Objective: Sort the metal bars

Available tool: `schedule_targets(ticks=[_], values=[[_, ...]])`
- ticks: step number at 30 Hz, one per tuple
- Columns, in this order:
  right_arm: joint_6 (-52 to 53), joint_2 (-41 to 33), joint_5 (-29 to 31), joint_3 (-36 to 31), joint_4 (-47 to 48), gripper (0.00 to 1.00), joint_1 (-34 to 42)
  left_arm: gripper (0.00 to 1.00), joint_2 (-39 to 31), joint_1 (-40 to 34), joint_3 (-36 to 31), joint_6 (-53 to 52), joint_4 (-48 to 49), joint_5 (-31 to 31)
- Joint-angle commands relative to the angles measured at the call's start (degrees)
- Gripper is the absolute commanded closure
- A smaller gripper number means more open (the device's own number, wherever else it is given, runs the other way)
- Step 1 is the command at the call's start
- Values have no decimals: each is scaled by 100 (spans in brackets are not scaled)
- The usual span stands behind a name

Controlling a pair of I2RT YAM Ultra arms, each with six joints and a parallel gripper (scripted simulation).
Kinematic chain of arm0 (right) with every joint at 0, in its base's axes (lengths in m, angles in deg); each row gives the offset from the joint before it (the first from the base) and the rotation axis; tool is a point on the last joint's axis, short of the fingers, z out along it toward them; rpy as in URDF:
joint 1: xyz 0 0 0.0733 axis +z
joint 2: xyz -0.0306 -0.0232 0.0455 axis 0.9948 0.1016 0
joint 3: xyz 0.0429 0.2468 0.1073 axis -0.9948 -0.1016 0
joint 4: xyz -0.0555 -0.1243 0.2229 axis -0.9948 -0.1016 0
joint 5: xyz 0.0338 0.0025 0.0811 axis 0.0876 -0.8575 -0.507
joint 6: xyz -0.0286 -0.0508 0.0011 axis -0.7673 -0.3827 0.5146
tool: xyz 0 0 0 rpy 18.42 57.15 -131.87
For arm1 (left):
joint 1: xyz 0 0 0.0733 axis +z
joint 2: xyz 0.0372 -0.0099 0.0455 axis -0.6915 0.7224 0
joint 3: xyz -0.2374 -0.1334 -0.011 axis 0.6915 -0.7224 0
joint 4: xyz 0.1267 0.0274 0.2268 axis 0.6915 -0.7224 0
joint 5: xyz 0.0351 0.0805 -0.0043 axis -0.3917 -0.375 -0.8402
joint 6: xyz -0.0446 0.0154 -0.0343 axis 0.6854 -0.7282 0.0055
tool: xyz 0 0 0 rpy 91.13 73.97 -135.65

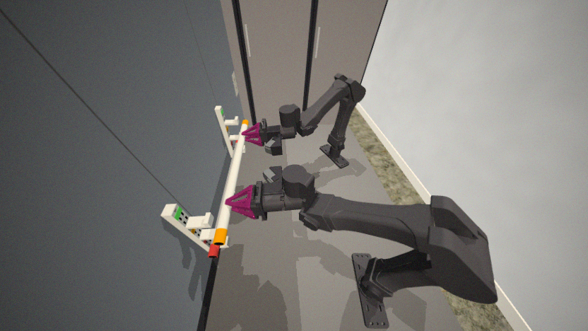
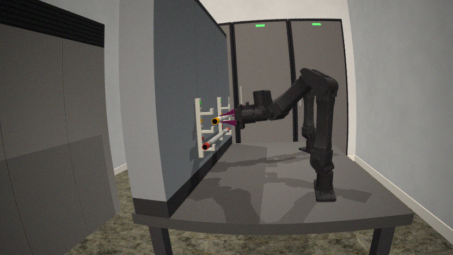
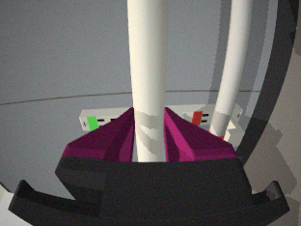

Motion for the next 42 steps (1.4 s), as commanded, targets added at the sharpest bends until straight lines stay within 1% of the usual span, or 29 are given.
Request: schedule_targets(ticks=[1,19,42], values=[[-142,-23,93,27,461,100,-24,100,-52,-23,24,-236,391,-108],[-155,49,93,-82,649,100,-24,100,7,-23,-62,-230,538,-108],[-164,341,-40,307,573,100,-162,100,254,183,283,-251,472,88]])
